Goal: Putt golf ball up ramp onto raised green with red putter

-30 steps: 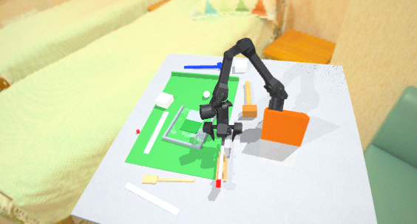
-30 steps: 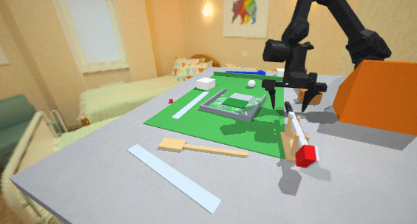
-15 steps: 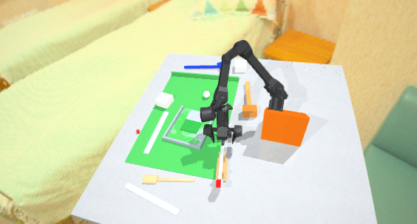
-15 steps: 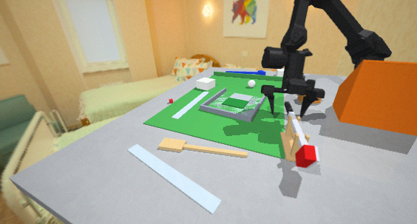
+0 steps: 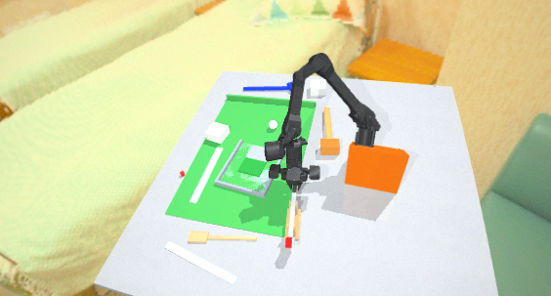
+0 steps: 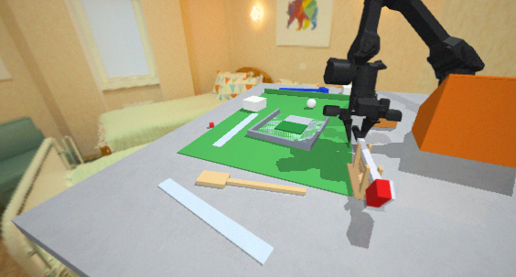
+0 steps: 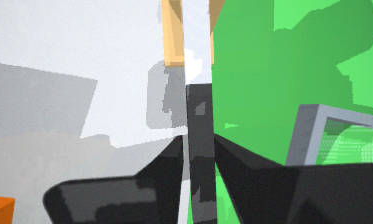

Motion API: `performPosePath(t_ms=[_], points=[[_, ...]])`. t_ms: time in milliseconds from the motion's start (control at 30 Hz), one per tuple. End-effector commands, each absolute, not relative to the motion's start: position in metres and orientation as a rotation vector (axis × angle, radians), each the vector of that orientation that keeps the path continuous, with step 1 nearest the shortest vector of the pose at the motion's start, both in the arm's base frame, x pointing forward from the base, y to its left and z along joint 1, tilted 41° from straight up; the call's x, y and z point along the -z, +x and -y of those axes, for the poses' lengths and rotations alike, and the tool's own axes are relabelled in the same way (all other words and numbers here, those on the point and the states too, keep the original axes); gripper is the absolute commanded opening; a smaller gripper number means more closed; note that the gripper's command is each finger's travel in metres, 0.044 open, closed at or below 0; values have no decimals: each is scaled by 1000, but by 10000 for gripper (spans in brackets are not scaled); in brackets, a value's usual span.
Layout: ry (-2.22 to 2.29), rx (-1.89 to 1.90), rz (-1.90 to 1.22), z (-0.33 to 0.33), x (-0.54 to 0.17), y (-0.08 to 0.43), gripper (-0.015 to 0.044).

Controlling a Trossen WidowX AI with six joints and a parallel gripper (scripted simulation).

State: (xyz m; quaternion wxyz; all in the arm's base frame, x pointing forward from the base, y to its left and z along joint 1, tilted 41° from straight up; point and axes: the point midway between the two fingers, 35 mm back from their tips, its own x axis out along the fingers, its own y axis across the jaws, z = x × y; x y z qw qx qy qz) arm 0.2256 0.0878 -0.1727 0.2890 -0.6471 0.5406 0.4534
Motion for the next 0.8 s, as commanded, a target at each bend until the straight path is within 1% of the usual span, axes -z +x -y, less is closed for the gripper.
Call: performPosePath(t_ms=[0,200,333,767], points=[[-1726,-1209,-1443,-88,173,226,40],[-1726,-1209,-1443,-88,173,226,0],[-1725,-1211,-1442,-97,164,227,0],[-1722,-1215,-1441,-154,97,218,0]])
